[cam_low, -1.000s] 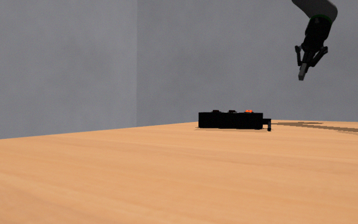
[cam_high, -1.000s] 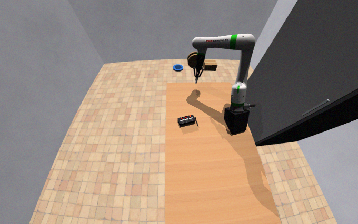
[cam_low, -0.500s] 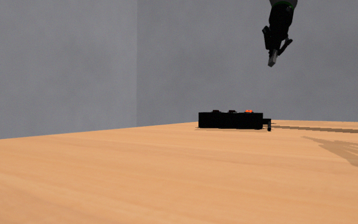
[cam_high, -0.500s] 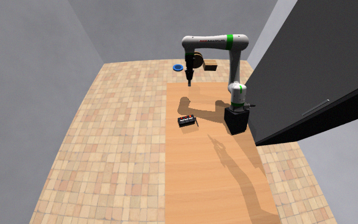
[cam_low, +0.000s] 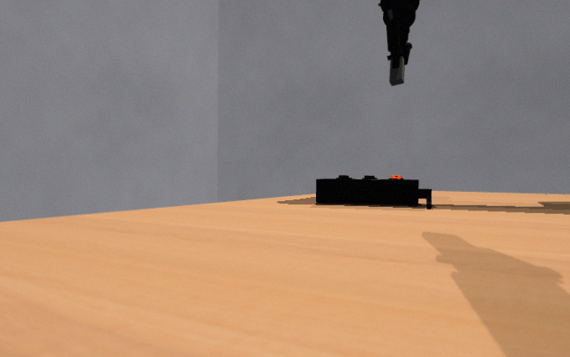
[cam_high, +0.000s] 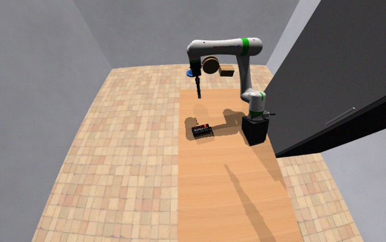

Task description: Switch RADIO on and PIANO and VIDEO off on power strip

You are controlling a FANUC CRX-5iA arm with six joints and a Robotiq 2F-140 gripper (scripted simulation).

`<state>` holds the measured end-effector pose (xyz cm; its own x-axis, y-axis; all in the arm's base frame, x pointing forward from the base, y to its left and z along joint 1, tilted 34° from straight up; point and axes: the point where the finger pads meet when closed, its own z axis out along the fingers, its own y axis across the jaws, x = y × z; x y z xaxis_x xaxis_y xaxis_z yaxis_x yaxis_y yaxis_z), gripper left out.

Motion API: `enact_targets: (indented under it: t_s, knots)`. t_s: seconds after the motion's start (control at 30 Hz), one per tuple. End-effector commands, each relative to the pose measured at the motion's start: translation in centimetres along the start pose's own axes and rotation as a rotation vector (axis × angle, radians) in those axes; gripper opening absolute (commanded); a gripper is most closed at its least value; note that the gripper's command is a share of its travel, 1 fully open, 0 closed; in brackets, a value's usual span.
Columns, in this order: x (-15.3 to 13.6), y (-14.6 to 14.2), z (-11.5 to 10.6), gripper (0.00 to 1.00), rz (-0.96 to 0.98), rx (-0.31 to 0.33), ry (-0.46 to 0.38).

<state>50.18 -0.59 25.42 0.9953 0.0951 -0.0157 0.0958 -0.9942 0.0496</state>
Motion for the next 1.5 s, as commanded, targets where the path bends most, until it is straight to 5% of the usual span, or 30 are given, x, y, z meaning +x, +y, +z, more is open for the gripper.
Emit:
enact_targets:
  t_s: [0.0, 0.27, 0.4, 0.9, 1.17, 1.47]
  knots:
    - [0.3, 0.1, 3.4, 0.0, -0.257, -0.102, -0.039]
    - [0.6, 0.4, 6.0, 0.0, -0.536, -0.209, -0.093]
    - [1.2, 0.3, 9.0, 0.0, -0.818, -0.304, -0.166]
    - [2.7, -1.4, 14.0, 0.0, -1.586, -0.516, -0.408]
    - [3.2, -3.0, 16.1, 0.0, -1.928, -0.588, -0.546]
    - [3.3, -3.5, 16.6, 0.0, -2.011, -0.603, -0.583]
